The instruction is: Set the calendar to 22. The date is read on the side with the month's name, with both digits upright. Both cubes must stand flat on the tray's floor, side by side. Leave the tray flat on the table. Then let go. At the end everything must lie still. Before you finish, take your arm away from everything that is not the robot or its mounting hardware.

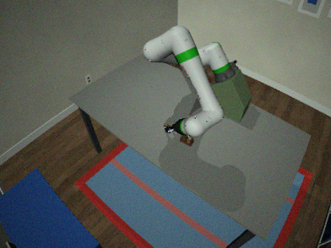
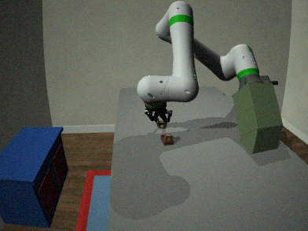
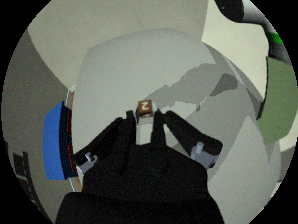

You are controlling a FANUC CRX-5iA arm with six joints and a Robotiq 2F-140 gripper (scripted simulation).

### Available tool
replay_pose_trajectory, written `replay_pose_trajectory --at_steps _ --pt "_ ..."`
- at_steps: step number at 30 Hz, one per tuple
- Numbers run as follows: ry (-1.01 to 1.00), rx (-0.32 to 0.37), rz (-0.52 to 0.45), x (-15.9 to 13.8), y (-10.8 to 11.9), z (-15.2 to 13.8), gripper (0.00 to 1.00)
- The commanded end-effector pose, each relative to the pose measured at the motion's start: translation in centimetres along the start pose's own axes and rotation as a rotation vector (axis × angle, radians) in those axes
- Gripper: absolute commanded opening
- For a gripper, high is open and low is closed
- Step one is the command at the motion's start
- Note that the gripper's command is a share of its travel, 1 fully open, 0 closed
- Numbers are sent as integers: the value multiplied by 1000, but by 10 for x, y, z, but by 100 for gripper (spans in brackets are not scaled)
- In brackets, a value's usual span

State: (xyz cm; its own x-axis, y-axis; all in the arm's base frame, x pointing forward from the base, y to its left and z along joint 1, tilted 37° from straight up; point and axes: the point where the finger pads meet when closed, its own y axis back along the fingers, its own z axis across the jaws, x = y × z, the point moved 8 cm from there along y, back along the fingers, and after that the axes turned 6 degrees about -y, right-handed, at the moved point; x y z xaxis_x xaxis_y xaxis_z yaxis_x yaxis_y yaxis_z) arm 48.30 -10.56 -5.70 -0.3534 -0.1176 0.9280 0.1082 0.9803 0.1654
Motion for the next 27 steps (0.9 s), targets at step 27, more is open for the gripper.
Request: replay_pose_trajectory --at_steps 27 --pt "0 0 0 49 49 -5 17"
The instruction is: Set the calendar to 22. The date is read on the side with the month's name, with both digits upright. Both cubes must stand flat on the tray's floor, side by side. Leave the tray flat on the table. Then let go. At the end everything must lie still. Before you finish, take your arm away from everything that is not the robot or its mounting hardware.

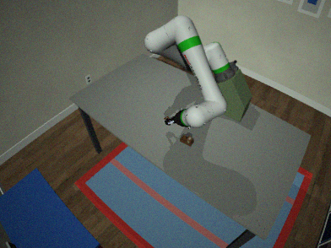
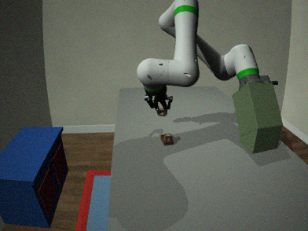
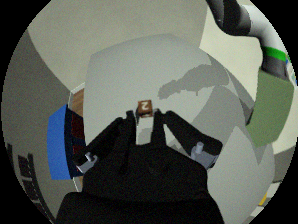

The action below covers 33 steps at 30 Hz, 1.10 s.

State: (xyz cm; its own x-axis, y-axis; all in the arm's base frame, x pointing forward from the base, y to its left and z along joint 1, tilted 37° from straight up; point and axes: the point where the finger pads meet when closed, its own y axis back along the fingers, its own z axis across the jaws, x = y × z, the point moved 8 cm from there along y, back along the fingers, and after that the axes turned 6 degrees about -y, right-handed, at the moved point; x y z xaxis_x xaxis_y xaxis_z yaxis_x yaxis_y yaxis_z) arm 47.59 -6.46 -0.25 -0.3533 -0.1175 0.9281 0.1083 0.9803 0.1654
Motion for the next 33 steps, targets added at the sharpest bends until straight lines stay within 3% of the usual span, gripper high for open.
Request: replay_pose_trajectory --at_steps 1,11,22,29,33 --pt "0 0 0 0 1 0 17" --pt "0 -2 -16 2 0 0 17" --pt "0 -27 -255 24 -2 -3 17" --pt "1 -34 -294 31 -5 -3 17" --pt "2 -50 -413 41 -10 -5 17"
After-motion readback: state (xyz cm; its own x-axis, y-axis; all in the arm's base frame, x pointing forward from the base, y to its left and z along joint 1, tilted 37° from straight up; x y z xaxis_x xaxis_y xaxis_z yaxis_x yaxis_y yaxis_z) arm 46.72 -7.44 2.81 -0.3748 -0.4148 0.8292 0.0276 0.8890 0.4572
